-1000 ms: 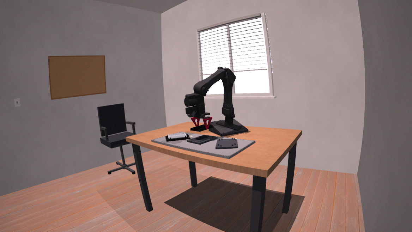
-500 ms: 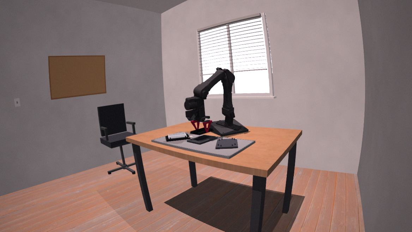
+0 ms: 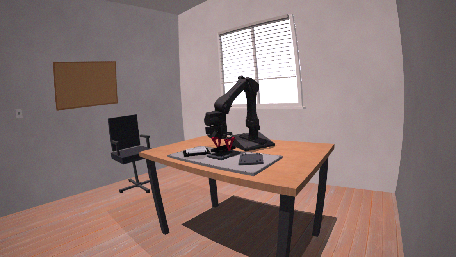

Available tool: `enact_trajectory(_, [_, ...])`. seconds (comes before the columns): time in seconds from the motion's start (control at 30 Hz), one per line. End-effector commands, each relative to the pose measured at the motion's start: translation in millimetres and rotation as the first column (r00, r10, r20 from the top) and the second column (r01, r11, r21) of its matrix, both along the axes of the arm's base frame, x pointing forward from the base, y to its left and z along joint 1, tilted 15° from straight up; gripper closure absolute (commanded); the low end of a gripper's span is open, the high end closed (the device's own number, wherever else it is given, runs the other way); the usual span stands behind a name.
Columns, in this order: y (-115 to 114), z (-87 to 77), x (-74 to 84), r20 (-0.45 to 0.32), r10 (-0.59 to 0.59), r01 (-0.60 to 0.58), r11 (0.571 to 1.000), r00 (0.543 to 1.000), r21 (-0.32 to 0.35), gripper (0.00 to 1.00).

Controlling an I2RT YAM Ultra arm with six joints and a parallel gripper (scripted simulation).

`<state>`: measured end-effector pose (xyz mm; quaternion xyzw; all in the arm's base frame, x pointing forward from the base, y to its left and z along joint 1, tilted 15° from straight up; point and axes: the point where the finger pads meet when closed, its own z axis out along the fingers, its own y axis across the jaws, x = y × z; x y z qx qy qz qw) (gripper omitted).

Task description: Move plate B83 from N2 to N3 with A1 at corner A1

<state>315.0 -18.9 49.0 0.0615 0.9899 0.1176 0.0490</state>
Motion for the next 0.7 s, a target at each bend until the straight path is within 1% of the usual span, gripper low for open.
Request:
enact_trajectory(0.0, [-1.5, 0.5, 8.2, 0.034, -0.005, 0.006, 1.0, 0.999, -0.007, 1.0])
enact_trajectory(0.1, [-0.4, -4.3, 8.9, 0.034, -0.005, 0.006, 1.0, 0.999, -0.007, 1.0])
enact_trajectory(0.67, [0.1, -4.6, 7.8, 0.034, -0.005, 0.006, 1.0, 0.999, -0.007, 1.0])
